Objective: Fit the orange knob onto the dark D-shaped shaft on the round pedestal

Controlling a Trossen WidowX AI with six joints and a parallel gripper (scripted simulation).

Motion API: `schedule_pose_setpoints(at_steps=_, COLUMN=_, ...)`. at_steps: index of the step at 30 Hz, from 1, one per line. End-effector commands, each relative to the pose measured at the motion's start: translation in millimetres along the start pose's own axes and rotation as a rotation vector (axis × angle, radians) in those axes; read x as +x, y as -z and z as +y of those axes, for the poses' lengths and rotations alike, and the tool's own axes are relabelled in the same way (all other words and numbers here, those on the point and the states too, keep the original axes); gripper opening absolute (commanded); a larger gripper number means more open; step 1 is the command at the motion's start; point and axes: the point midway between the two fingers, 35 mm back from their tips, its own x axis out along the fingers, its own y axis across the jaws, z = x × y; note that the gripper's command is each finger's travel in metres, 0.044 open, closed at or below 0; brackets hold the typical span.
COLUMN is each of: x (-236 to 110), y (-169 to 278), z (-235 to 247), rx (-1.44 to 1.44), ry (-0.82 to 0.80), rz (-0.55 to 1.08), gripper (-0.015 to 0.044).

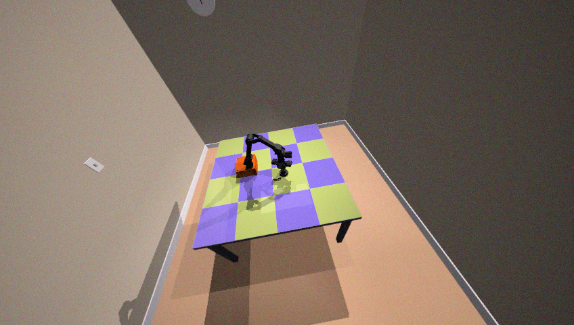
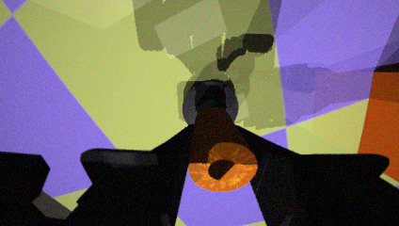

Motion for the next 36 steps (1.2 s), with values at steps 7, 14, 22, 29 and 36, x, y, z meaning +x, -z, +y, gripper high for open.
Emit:
schedule_pose_setpoints(at_steps=7, x=2.3, y=-0.3, z=0.4, rx=0.022, ry=-0.005, rz=-0.002, gripper=0.0)
schedule_pose_setpoints(at_steps=14, x=2.9, y=-0.7, z=-1.1, rx=0.022, ry=-0.005, rz=-0.002, gripper=0.0)
schedule_pose_setpoints(at_steps=22, x=0.8, y=-0.8, z=-1.5, rx=0.022, ry=-0.005, rz=-0.002, gripper=0.0)
schedule_pose_setpoints(at_steps=29, x=-2.0, y=-0.7, z=-0.7, rx=0.076, ry=-0.005, rz=-0.002, gripper=0.0)
schedule_pose_setpoints(at_steps=36, x=-1.3, y=-0.1, z=2.7, rx=0.232, ry=-0.005, rz=-0.001, gripper=0.0)
